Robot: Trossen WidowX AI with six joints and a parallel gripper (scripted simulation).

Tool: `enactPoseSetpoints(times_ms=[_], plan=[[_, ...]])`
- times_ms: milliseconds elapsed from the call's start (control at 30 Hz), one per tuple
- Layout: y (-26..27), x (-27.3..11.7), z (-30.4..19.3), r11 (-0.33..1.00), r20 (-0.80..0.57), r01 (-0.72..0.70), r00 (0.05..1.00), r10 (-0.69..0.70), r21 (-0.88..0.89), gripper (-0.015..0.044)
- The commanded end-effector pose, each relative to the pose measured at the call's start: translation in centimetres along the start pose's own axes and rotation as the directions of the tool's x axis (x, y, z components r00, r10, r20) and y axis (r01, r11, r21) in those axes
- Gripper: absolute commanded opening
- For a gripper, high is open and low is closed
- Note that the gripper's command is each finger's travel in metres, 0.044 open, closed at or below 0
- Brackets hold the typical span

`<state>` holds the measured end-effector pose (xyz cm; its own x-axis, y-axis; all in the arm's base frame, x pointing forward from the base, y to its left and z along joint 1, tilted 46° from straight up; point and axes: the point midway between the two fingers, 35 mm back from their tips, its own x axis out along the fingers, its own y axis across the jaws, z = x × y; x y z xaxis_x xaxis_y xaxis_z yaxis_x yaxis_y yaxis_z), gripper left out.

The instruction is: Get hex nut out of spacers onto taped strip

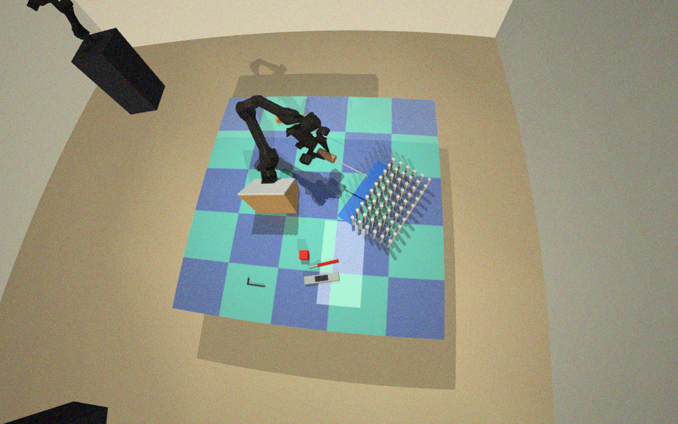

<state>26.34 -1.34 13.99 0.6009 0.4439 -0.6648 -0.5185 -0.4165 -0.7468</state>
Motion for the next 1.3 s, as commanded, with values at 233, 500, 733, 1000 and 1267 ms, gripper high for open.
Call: enactPoseSetpoints(times_ms=[233, 500, 733, 1000, 1267], plan=[[2.3, -0.6, -1.9, 0.995, -0.021, 0.037, 0.999, -0.036, 0.089, 0.0], [2.9, 2.5, -1.3, 0.996, -0.014, 0.013, 1.0, -0.012, 0.083, 0.0], [3.5, 5.6, 0.0, 0.997, -0.014, -0.001, 1.0, 0.002, 0.078, 0.0], [4.0, 8.6, 1.9, 0.997, -0.017, 0.001, 1.0, 0.0, 0.075, 0.0], [4.5, 10.9, 4.4, 0.997, -0.021, 0.02, 1.0, -0.018, 0.08, 0.0]])
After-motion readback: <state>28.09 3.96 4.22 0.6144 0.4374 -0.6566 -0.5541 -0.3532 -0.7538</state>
